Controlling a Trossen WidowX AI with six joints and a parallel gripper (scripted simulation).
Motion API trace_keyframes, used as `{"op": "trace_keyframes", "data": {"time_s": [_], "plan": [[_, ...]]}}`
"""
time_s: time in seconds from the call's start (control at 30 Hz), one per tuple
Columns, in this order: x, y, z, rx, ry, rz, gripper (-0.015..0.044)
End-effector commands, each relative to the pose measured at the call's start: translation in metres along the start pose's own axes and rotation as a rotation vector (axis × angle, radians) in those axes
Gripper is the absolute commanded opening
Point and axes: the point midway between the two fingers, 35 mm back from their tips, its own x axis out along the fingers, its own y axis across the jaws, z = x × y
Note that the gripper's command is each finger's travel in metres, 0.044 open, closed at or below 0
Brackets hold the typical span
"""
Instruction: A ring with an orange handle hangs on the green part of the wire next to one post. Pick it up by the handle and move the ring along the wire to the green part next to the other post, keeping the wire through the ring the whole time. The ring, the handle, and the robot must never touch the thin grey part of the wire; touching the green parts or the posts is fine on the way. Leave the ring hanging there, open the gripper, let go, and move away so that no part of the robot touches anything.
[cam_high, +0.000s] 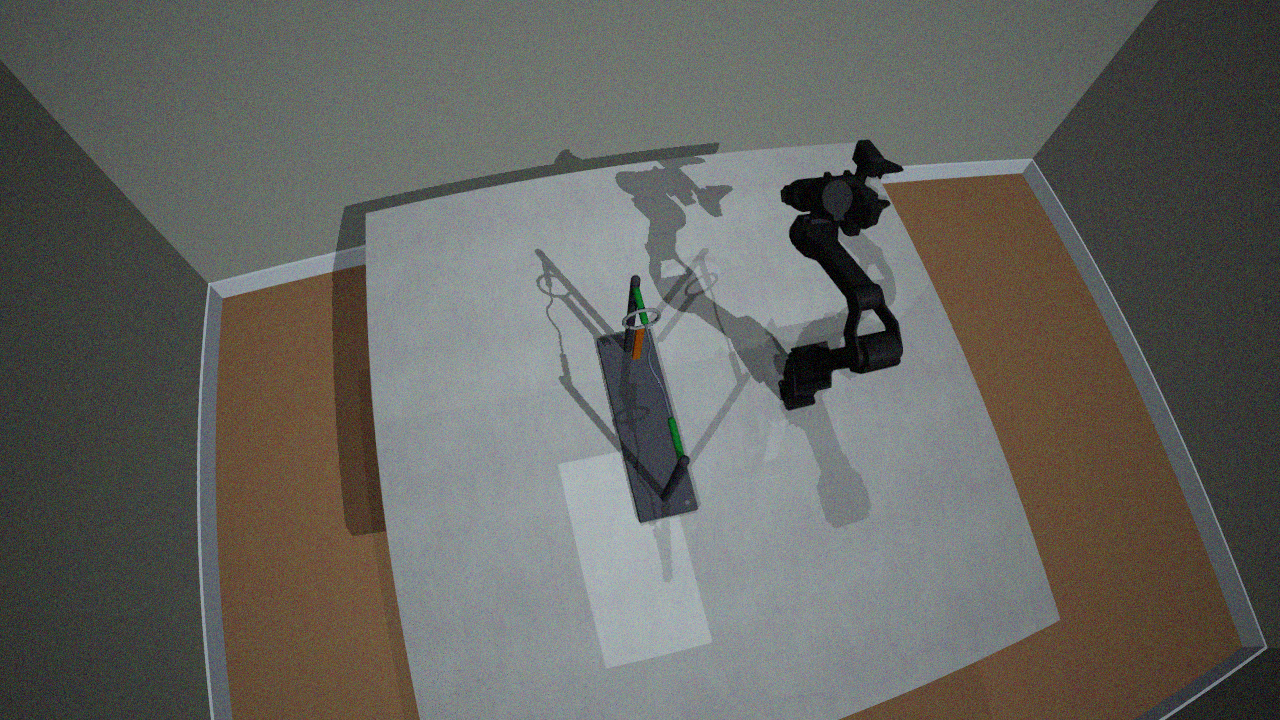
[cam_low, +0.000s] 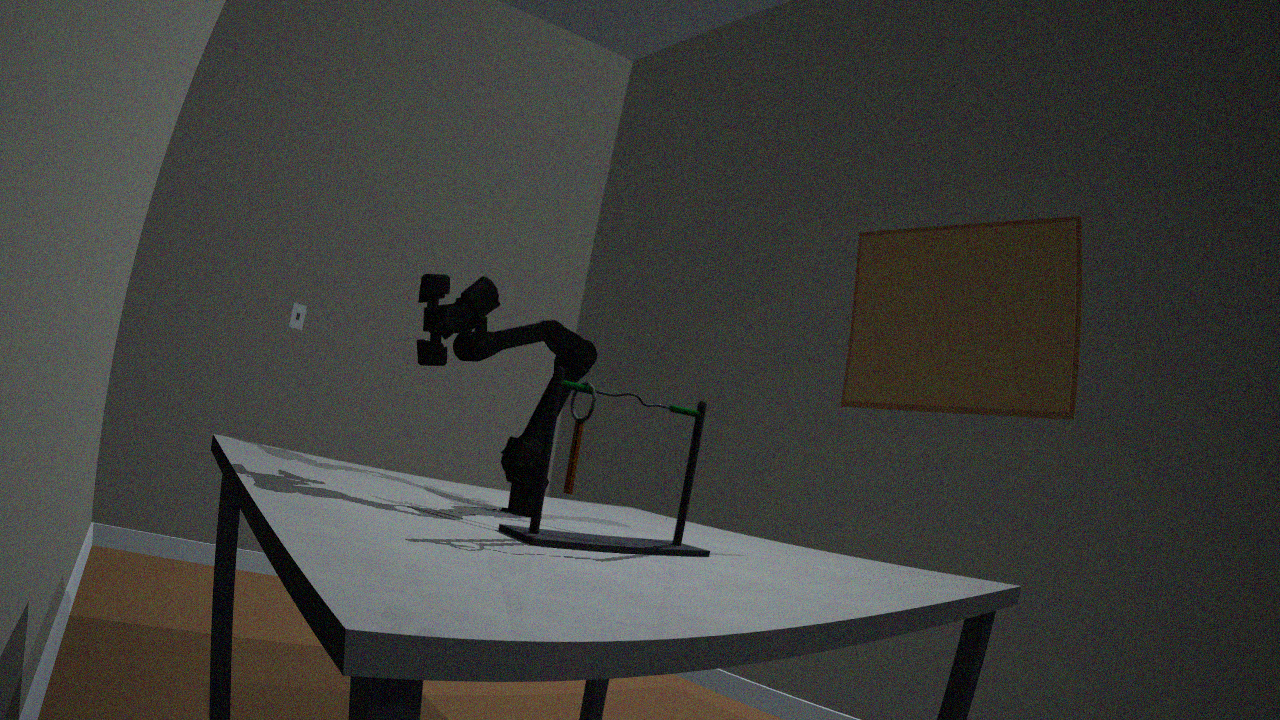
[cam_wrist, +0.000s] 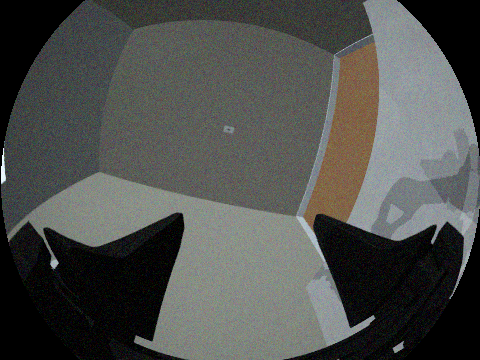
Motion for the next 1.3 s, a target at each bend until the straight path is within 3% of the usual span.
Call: {"op": "trace_keyframes", "data": {"time_s": [0.0, 0.27, 0.57, 0.8, 1.03, 1.27], "plan": [[0.0, 0.0, -0.001, -0.009, 0.007, 0.008, 0.0374], [-0.031, 0.004, -0.058, -0.4, 0.334, 0.372, 0.0164], [-0.109, -0.035, -0.117, -0.8, 0.745, 0.862, 0.016], [-0.187, -0.096, -0.13, -0.994, 1.08, 1.278, 0.016], [-0.267, -0.171, -0.101, -1.007, 1.448, 1.711, 0.016], [-0.324, -0.241, -0.032, -0.81, 1.817, 2.122, 0.016]]}}
